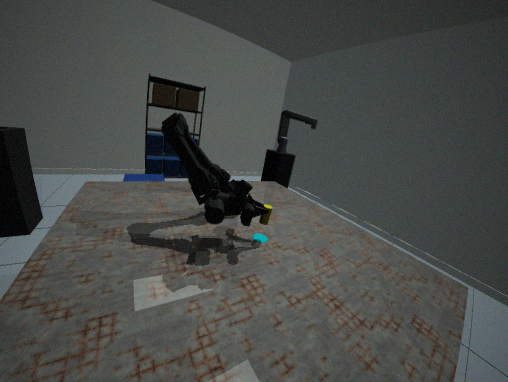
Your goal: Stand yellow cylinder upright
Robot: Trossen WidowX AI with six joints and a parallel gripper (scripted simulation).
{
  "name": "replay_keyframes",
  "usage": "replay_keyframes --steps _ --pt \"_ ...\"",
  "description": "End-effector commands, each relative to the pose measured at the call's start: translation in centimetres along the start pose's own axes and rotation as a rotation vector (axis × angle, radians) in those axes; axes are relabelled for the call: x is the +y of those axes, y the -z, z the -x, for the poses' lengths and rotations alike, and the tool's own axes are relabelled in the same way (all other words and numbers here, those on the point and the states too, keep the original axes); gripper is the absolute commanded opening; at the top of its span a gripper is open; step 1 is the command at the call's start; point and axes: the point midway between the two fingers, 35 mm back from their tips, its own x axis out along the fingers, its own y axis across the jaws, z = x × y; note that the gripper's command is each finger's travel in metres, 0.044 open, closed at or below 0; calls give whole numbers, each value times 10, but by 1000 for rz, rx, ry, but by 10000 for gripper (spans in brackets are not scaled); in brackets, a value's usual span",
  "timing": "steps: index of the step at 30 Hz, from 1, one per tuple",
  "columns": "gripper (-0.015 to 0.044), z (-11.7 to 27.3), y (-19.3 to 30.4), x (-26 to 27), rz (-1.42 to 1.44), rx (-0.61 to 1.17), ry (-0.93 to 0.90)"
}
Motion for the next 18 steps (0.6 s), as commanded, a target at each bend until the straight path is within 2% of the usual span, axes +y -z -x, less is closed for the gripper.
replay_keyframes --steps 1,18 --pt "105 0 11 -2 6 -4 5" --pt "105 -5 55 3 2 -11 7"
